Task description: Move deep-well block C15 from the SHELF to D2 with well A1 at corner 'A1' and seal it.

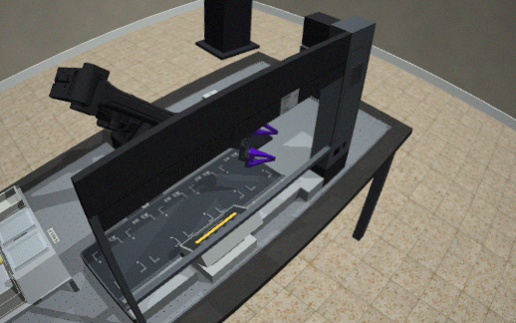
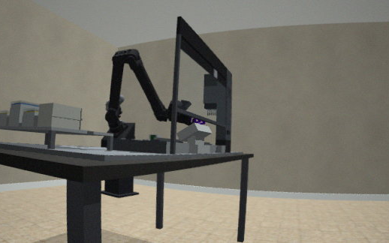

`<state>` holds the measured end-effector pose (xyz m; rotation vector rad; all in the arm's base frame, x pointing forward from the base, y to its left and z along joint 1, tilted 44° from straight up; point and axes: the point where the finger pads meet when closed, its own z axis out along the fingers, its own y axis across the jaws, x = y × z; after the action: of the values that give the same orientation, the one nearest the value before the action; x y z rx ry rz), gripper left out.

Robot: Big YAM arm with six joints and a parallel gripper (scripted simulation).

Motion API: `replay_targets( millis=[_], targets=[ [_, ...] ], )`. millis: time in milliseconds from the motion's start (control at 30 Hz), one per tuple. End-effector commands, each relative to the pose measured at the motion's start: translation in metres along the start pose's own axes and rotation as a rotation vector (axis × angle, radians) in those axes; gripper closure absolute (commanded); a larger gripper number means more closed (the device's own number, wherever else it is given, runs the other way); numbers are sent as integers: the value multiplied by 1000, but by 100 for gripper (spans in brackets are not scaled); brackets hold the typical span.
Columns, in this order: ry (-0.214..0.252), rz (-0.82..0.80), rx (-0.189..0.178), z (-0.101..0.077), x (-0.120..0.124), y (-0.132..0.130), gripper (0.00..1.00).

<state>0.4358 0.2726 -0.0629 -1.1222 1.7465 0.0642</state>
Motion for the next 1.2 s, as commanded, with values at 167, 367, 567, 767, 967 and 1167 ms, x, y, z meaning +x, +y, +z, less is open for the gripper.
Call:
replay_targets(
  millis=[167, 367, 567, 767, 967, 1167],
  targets=[
    [-8, -2, 0, 1, -4, 0, 0],
    [-8, -2, 0, 1, -4, 0, 0],
    [-6, 1, -2, -6, -16, 5, 0],
    [100, 32, 46, -35, -17, -1, 0],
    [206, 63, 95, -64, -18, -7, 0],
    [277, 84, 127, -84, -19, -11, 0]
  ],
)
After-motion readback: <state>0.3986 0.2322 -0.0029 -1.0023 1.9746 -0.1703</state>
